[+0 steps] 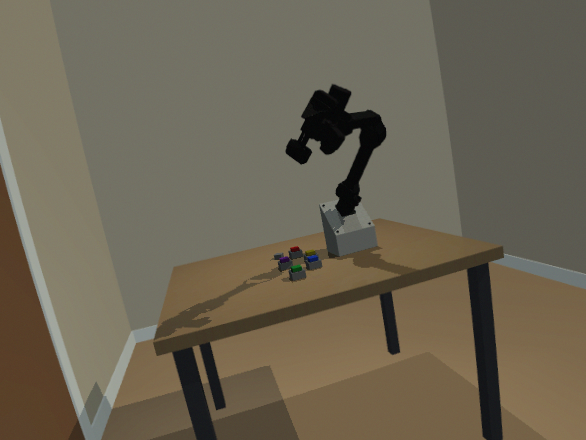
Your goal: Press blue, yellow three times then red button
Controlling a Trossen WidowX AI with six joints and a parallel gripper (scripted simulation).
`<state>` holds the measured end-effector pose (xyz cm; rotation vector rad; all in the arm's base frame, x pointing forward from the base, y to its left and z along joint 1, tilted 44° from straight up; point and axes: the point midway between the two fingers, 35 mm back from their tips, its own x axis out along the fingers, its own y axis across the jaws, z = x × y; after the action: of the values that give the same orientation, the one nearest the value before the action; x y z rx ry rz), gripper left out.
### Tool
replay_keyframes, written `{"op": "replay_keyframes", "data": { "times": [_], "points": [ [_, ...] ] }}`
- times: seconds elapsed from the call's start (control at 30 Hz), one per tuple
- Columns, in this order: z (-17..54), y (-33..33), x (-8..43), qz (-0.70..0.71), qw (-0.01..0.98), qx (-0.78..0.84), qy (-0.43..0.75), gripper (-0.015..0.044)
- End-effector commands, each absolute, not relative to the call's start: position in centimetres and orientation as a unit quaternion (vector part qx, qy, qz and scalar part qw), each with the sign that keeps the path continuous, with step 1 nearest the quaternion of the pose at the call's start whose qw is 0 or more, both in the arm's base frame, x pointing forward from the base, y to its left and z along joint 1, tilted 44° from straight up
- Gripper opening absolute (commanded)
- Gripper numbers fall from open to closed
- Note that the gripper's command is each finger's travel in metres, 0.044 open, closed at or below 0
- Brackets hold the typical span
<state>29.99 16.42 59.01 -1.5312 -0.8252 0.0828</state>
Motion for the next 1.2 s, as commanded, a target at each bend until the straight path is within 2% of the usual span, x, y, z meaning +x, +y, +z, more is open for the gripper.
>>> {"op": "replay_keyframes", "data": {
  "times": [0.0,0.23,0.43,0.67,0.83,0.93,1.17],
  "points": [
    [52.2,17.0,33.7,0.146,0.696,-0.642,-0.288,0.0400],
    [39.4,15.7,37.2,0.308,0.789,-0.522,-0.096,0.0400],
    [28.0,13.3,36.6,0.392,0.843,-0.349,0.120,0.0400],
    [15.9,10.1,31.0,0.384,0.824,-0.049,0.414,0.0400],
    [9.9,8.7,23.9,0.282,0.707,0.215,0.612,0.0400],
    [8.9,8.6,21.8,0.242,0.658,0.284,0.654,0.0400],
    [8.8,8.6,21.7,0.240,0.656,0.287,0.656,0.0400]
  ]
}}
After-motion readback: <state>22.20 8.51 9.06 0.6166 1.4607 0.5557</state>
